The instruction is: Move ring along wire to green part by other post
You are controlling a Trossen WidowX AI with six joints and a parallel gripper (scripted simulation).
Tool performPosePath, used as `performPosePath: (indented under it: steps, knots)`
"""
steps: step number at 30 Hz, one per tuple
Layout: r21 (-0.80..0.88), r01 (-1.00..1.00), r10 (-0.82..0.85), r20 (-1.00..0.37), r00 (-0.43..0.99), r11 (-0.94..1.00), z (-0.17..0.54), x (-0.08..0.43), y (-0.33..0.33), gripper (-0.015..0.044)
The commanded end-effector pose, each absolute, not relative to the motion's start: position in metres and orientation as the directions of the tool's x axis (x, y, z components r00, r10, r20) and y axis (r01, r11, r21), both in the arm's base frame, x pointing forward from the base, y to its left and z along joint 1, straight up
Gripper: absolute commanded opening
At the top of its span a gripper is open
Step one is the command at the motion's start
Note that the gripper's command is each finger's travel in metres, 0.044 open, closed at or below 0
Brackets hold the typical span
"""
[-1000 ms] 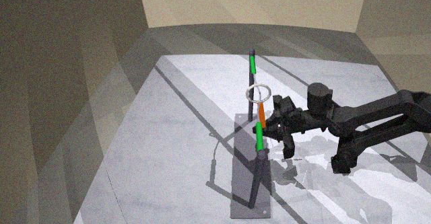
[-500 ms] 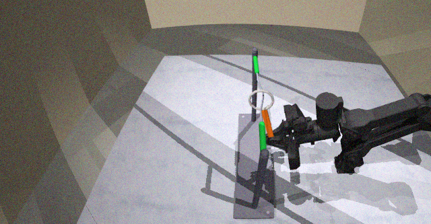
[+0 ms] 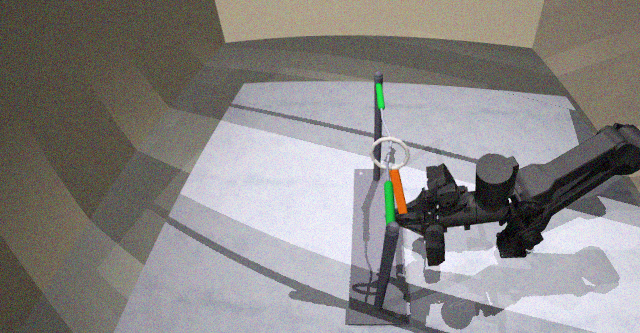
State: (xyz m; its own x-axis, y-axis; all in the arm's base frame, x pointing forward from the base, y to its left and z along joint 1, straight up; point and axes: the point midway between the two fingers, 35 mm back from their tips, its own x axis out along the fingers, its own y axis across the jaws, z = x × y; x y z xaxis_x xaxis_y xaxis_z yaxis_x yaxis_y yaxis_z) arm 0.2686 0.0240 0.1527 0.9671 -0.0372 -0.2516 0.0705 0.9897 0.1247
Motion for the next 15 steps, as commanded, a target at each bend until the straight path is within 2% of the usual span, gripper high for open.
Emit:
performPosePath:
  steps: [1,15]
  knots:
    - [0.134,0.077,-0.042,-0.246,0.968,0.988,0.157,0.271,0.029,-0.0150]
    - [0.114,0.047,-0.019,-0.242,0.970,0.992,0.158,0.272,0.040,-0.0150]
